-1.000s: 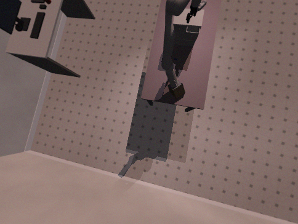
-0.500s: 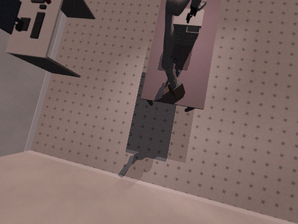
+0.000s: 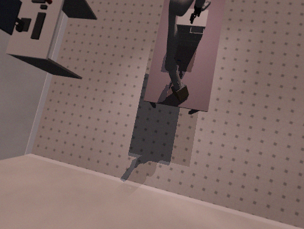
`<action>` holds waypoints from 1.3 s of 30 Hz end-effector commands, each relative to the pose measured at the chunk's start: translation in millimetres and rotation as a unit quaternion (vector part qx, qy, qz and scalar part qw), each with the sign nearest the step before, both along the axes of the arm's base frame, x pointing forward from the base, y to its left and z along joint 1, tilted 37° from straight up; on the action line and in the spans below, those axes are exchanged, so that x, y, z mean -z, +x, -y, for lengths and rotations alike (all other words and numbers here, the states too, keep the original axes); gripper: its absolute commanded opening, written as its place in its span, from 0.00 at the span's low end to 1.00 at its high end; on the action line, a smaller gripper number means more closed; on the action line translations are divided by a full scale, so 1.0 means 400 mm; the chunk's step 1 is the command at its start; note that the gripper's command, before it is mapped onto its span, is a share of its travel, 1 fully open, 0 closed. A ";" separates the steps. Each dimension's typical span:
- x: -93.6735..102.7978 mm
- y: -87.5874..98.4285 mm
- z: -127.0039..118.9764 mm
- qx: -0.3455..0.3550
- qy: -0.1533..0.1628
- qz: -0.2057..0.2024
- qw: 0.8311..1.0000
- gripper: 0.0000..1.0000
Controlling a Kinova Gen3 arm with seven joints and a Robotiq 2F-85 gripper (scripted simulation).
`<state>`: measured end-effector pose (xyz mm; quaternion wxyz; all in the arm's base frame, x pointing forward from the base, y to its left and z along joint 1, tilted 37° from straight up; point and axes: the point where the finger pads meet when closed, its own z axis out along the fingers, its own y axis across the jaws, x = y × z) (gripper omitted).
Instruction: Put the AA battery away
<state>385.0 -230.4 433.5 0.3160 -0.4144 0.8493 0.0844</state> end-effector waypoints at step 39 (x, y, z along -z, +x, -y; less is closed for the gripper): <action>-0.051 -0.174 0.029 0.203 0.115 -0.107 0.966 1.00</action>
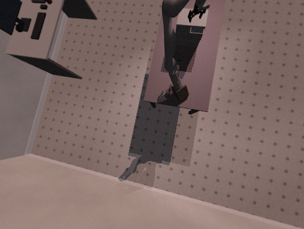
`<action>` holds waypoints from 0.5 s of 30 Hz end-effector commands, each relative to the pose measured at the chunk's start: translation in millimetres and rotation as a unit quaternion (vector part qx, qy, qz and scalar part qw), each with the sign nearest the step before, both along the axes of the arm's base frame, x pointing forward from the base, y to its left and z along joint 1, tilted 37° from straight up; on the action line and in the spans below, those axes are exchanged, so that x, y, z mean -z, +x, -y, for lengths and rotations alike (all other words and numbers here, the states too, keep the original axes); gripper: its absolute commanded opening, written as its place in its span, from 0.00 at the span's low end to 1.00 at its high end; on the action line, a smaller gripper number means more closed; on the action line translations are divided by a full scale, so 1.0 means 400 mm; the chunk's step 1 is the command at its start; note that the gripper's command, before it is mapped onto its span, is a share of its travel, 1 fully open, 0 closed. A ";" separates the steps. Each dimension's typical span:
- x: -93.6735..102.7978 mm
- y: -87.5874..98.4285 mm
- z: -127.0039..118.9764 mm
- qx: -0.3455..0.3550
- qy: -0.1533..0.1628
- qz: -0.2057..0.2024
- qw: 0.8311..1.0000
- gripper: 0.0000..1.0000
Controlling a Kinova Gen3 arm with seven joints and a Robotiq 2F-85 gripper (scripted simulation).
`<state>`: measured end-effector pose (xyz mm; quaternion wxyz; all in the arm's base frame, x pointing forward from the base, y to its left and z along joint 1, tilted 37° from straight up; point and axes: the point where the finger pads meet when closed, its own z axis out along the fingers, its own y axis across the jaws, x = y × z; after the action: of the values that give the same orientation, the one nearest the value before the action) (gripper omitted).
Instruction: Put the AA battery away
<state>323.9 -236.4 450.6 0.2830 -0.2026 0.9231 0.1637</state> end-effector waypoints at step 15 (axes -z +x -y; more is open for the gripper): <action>-0.039 -0.129 0.031 0.146 0.072 -0.076 0.984 1.00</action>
<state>278.2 -245.0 463.7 0.2489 -0.0470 0.9456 0.2042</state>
